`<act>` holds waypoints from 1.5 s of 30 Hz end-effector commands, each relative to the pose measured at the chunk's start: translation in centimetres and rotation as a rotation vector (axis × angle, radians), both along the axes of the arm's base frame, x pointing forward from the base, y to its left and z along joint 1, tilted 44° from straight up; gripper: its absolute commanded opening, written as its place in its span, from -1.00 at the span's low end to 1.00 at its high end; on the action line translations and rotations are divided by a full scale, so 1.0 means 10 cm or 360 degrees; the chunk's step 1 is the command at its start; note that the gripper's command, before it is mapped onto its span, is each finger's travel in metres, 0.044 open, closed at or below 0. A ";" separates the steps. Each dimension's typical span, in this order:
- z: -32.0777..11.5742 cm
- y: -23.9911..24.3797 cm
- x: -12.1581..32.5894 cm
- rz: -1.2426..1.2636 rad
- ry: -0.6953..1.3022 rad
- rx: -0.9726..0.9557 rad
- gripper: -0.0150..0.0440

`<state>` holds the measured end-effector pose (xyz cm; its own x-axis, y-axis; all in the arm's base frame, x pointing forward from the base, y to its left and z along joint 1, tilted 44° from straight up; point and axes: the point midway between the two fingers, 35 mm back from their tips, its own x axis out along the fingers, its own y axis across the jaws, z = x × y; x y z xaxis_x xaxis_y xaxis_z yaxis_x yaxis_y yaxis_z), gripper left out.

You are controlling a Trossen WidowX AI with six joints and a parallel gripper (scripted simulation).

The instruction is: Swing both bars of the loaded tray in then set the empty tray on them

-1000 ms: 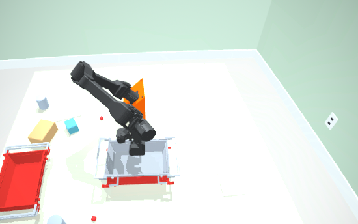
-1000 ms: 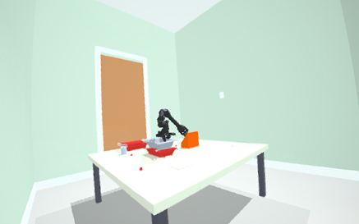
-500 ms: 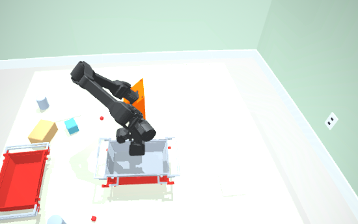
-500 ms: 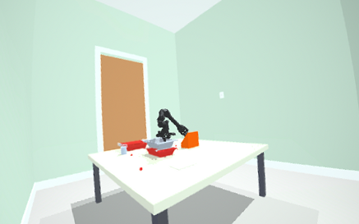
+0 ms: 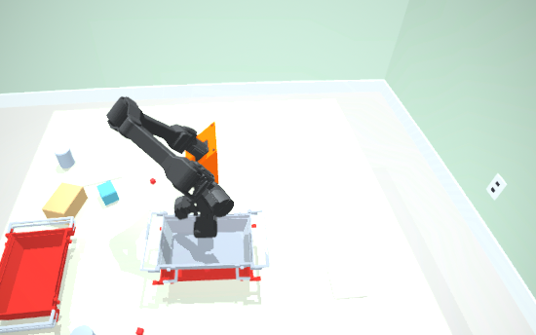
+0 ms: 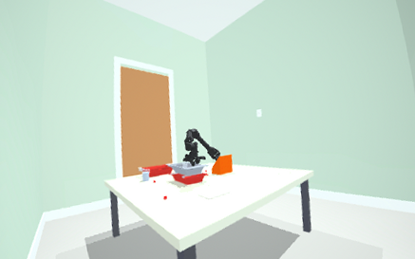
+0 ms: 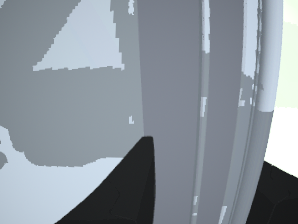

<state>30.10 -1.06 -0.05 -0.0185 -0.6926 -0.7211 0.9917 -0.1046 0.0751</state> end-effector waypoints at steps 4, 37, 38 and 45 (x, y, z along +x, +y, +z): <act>-0.02 -0.03 -0.04 -0.0010 0.0029 -0.0002 0.15; 0.28 0.29 0.04 -0.0009 0.0021 0.0007 1.00; 0.33 0.33 0.04 -0.0009 0.0022 0.0008 1.00; 0.65 0.63 0.03 -0.0009 0.0029 0.0007 1.00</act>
